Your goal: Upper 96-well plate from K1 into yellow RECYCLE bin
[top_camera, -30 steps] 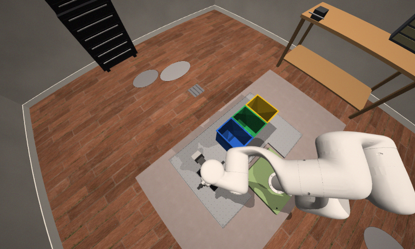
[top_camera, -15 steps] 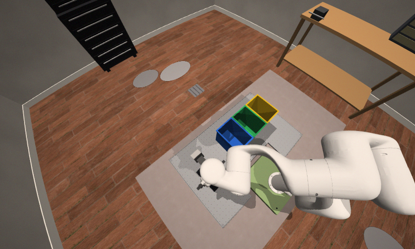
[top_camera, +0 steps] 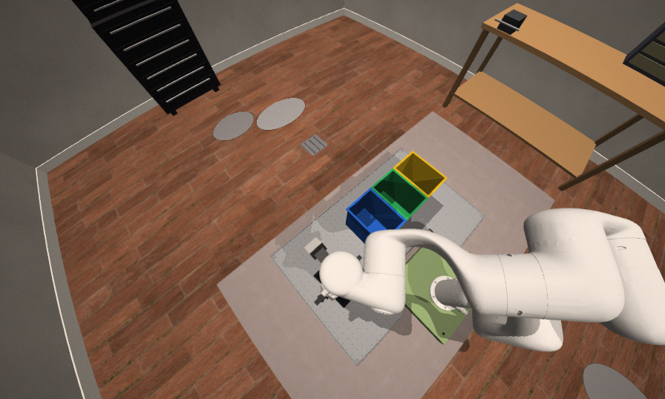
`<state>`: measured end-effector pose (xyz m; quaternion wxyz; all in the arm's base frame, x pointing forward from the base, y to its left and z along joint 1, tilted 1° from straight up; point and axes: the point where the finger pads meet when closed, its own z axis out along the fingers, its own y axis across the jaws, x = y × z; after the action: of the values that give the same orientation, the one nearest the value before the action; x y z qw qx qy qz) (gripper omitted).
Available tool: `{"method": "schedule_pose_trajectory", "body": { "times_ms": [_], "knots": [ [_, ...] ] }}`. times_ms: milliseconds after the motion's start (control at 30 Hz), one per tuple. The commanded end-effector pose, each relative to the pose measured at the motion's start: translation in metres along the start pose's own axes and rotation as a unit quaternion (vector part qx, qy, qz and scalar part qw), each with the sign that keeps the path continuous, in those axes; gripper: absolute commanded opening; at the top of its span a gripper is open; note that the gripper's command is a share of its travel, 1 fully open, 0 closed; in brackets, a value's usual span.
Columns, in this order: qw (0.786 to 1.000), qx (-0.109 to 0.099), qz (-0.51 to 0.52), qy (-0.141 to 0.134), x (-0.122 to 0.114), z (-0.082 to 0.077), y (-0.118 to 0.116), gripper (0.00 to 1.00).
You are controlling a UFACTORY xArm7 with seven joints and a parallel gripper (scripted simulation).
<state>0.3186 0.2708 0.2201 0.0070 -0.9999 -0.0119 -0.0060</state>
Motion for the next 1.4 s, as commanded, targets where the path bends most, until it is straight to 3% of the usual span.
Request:
{"method": "schedule_pose_trajectory", "body": {
  "times_ms": [0, 367, 800, 1367],
  "knots": [
    [1.0, 0.001, 0.0, 0.002, 0.001, -0.008, -0.001, 0.0],
    [1.0, 0.001, 0.0, 0.002, 0.001, -0.023, -0.001, 0.0],
    [1.0, 0.001, 0.0, 0.002, 0.001, -0.023, -0.001, 0.0],
    [1.0, 0.001, 0.024, 0.002, 0.006, -0.021, 0.049, 0.0]
  ]
}}
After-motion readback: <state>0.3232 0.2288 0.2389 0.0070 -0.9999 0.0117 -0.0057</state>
